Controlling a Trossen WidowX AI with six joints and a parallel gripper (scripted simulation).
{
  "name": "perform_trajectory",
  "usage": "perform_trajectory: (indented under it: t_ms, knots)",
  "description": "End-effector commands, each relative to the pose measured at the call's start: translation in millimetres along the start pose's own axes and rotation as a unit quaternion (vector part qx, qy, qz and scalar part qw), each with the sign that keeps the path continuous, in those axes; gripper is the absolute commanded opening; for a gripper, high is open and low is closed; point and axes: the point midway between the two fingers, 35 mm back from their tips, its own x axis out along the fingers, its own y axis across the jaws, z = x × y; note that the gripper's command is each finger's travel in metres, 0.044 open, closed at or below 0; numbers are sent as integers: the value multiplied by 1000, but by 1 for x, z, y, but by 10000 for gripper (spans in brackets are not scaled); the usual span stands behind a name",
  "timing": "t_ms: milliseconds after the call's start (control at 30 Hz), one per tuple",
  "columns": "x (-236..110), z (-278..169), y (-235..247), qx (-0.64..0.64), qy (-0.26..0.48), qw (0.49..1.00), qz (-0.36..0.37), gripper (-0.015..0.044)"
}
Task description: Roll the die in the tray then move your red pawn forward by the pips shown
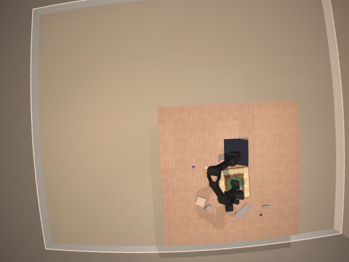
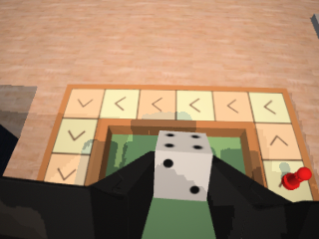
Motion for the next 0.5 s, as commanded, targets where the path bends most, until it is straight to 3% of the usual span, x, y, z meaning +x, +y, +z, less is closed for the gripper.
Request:
perform_trajectory:
  t_ms: [0, 167, 467]
  knots:
    - [0, 0, 0, 0, 0, 1000, 0, 0]
    - [0, 0, 0, 0, 0, 1000, 0, 0]
    - [-2, 2, 0, 0, 0, 1000, 0, 236]
